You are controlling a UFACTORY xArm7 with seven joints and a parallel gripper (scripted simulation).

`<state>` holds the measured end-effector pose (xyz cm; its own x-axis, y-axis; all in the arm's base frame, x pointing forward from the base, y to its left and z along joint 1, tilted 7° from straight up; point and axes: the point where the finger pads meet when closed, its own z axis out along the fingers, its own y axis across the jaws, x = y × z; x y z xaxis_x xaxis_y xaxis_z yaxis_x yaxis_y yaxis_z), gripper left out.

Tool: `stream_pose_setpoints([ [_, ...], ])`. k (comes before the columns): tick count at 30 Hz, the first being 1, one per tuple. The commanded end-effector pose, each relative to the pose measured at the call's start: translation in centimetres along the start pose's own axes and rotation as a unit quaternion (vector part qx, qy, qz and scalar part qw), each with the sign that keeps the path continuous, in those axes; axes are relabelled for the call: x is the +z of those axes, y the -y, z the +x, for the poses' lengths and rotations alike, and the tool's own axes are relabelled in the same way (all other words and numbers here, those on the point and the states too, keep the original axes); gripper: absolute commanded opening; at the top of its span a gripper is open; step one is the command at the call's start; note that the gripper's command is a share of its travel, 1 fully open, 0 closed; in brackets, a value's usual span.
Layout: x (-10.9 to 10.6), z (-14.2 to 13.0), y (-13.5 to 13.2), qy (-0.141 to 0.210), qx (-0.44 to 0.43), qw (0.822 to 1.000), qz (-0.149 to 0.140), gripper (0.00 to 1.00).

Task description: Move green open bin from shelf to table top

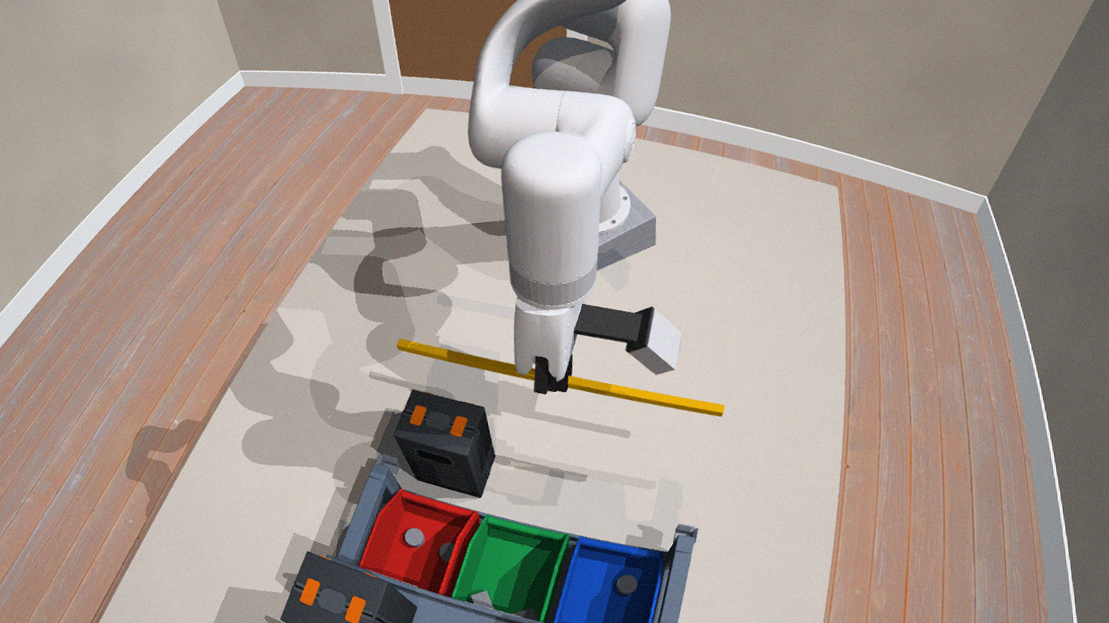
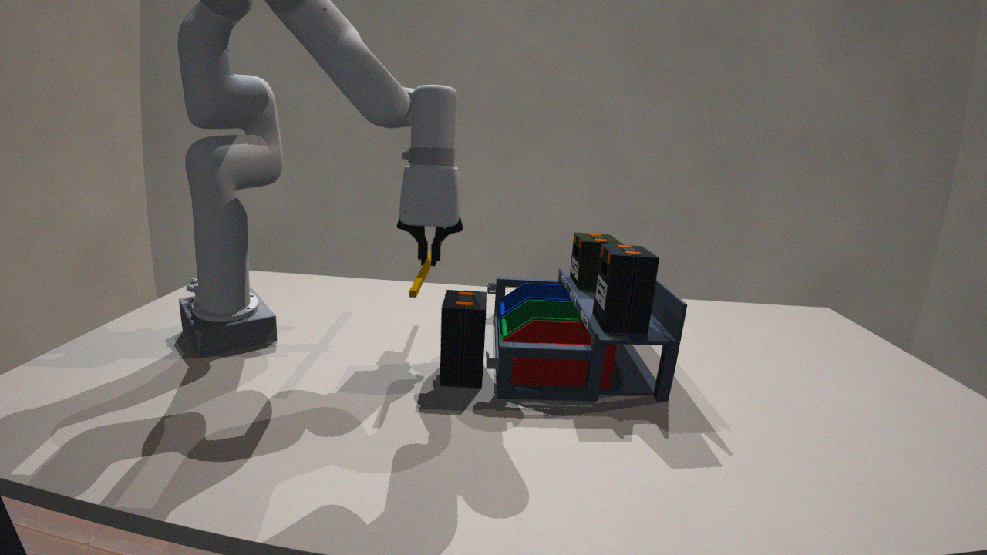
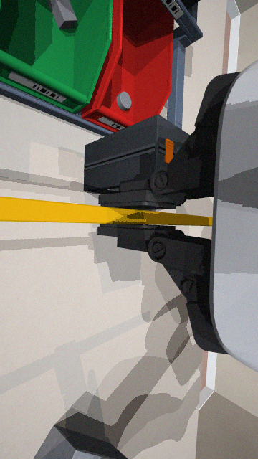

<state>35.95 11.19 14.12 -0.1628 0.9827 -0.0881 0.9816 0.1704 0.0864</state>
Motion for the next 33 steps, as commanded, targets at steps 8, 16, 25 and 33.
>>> stream_pose_setpoints([
  [8, -0.1, 0.0, 3.9, 0.000, 0.000, 1.000, -0.002, 0.00],
  [16, -0.1, 0.0, 3.9, 0.000, 0.000, 1.000, -0.002, 0.00],
  [25, 0.0, 0.0, 9.3, 0.000, 0.000, 1.000, -0.002, 0.00],
  [33, 0.0, 0.0, 9.3, 0.000, 0.000, 1.000, -0.002, 0.00],
])
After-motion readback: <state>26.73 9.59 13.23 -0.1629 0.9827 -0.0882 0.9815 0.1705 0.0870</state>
